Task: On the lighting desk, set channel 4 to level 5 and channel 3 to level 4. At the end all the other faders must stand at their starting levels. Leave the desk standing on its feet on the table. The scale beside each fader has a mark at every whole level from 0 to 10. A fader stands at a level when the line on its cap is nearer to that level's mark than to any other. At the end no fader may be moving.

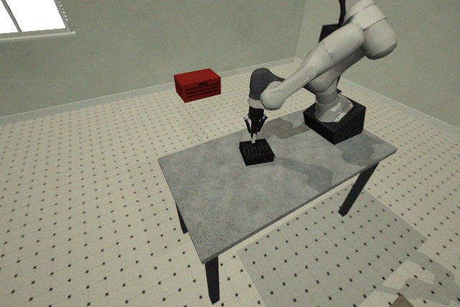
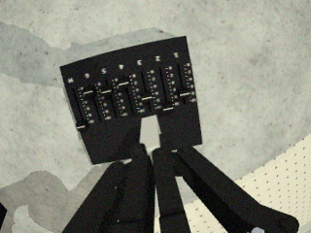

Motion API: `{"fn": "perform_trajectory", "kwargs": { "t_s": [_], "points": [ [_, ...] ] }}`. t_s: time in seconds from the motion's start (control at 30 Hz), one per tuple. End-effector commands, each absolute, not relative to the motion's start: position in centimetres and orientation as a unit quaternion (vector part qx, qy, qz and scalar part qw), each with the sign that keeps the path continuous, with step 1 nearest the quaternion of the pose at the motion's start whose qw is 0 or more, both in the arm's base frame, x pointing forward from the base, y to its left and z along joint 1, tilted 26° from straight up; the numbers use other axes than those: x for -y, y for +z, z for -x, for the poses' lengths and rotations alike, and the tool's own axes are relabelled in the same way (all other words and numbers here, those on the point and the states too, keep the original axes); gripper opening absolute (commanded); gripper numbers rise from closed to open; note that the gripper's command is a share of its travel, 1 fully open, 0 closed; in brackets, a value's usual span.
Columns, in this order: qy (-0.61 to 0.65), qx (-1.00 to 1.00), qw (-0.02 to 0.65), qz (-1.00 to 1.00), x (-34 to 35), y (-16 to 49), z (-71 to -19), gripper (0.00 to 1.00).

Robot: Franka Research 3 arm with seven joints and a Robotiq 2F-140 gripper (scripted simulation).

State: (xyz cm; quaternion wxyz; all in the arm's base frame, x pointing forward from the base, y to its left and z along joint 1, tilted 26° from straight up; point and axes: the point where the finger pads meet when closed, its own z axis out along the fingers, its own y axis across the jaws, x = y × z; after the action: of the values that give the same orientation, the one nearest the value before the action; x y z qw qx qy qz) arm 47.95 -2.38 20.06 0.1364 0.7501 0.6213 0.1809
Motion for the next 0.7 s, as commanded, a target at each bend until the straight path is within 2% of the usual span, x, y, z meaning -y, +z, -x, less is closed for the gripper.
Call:
{"fn": "perform_trajectory", "kwargs": {
  "t_s": [0.0, 0.67],
  "points": [
    [0.182, -0.606, 0.131, -0.763, 2.3, 19.9, -48.0, 0.0],
    [0.182, -0.606, 0.131, -0.763, 2.2, 18.8, -48.6, 0.0]
  ]
}}
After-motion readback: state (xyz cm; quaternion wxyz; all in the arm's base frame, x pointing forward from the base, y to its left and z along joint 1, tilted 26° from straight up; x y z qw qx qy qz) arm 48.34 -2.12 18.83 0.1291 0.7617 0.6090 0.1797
